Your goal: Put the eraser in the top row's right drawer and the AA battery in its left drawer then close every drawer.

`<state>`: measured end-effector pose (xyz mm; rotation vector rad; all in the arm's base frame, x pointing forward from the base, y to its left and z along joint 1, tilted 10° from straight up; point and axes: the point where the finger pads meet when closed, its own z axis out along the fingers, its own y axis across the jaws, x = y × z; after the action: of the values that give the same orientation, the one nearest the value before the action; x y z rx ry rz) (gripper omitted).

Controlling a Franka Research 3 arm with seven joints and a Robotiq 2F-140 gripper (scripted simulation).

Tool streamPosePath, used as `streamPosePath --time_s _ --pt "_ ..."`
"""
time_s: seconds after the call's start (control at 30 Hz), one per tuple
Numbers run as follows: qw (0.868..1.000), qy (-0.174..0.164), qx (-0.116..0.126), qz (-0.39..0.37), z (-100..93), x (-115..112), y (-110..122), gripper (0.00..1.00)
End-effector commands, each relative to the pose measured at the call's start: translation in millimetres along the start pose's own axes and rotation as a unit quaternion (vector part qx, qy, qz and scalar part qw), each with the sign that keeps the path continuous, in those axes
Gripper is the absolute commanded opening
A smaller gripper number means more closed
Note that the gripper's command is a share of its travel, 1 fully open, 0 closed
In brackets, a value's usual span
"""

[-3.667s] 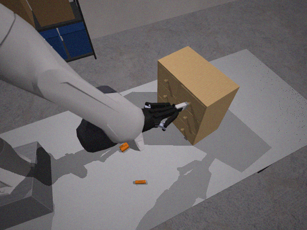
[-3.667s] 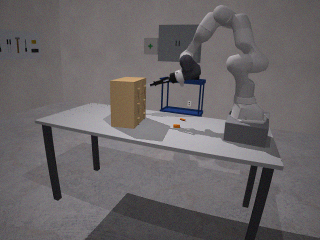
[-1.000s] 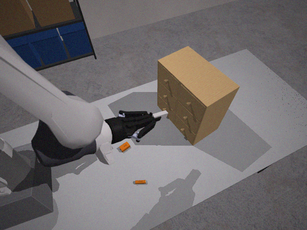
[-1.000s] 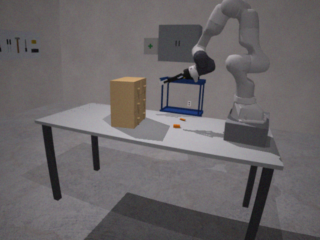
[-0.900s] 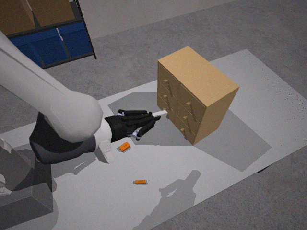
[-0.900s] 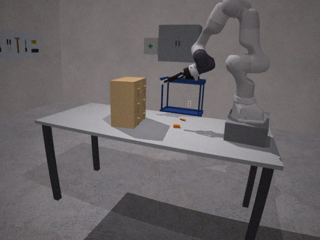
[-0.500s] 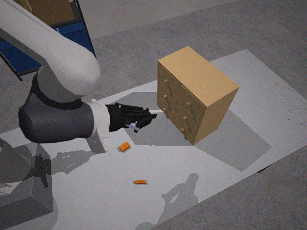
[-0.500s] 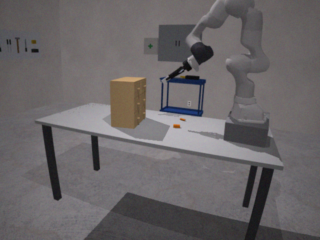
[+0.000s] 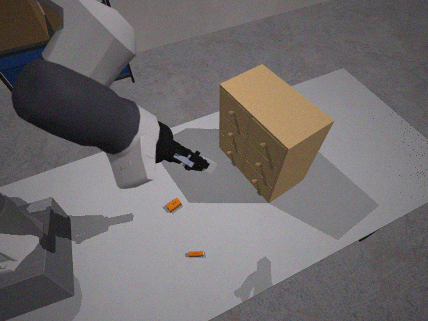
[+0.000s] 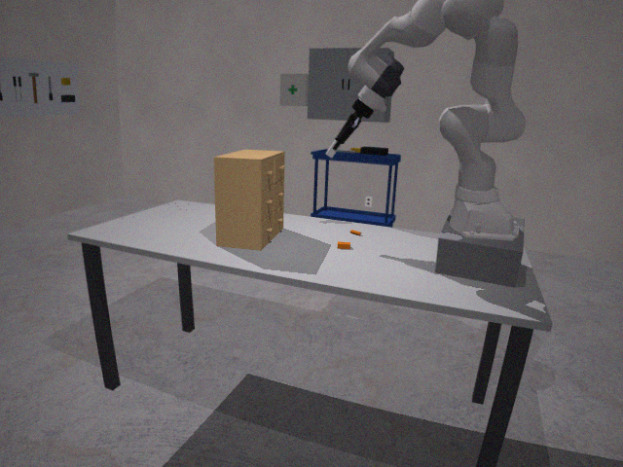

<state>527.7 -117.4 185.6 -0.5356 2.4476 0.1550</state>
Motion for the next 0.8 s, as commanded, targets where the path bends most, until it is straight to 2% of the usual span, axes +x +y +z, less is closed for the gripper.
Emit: streamPosePath --time_s 0.0,0.27,0.4,0.5,0.57,0.77 --pt "0.991 0.033 -0.026 0.126 -6.5 -1 6 0.0" --pt "0.978 0.161 -0.042 0.124 -35.8 6 7 0.0" --pt "0.969 0.21 -0.049 0.122 -47.4 8 7 0.0" --pt "0.962 0.238 -0.052 0.121 -54.0 10 7 0.0" --pt "0.962 0.238 -0.052 0.121 -54.0 10 7 0.0" --pt "0.953 0.272 -0.056 0.119 -61.8 11 7 0.0"
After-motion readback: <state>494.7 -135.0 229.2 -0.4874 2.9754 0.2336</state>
